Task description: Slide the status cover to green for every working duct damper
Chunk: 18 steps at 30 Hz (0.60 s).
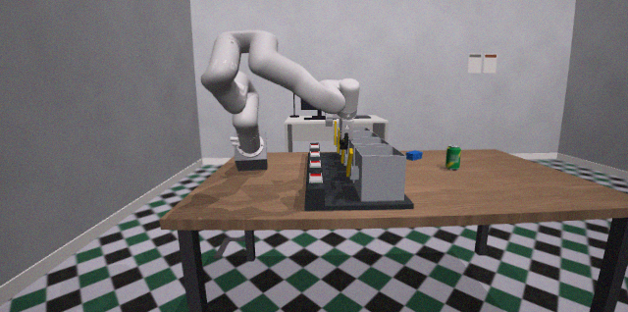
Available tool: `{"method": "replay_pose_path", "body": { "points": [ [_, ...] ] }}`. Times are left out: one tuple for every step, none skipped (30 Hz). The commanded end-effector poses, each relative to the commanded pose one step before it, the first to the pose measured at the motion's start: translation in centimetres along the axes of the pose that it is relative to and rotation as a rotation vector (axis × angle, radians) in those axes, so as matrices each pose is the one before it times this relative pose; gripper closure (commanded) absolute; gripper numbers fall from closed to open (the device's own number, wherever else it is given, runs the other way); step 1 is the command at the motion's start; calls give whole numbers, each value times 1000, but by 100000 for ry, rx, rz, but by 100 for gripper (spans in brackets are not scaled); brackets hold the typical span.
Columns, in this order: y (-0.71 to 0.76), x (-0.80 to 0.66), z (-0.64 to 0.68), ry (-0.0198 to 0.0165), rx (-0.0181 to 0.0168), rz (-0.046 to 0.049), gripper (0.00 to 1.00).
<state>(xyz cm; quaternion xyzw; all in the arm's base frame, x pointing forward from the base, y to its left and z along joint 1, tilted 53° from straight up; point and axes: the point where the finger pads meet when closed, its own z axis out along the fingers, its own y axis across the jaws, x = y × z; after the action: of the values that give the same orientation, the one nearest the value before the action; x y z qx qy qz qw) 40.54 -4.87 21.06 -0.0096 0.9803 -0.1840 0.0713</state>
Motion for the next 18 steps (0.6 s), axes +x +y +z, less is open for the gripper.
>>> {"method": "replay_pose_path", "body": {
  "points": [
    [-225,-69,-83,-196,-2652,-70,81],
    [-55,0,0,1,-555,0,81],
    [-54,-1,-1,-7,-538,1,81],
    [-53,-2,-2,-14,-521,2,81],
    [-49,1,2,13,-504,-2,81],
    [-48,1,1,7,-487,-1,81],
    [-47,0,0,1,-470,0,81],
    [-46,-1,-1,-5,-452,1,81],
    [-44,-1,-1,-10,-434,1,81],
    [-42,0,0,-1,-416,0,81],
    [0,0,0,0,0,0,81],
    [0,0,0,0,0,0,81],
    [-39,1,1,9,-398,-1,81],
    [-38,1,1,5,-380,-1,81],
    [-36,0,0,1,-362,0,81],
    [-34,0,0,-2,-344,0,81],
    [-33,-1,-1,-5,-325,1,81],
    [-31,-1,-1,-7,-307,1,81]
  ]
}}
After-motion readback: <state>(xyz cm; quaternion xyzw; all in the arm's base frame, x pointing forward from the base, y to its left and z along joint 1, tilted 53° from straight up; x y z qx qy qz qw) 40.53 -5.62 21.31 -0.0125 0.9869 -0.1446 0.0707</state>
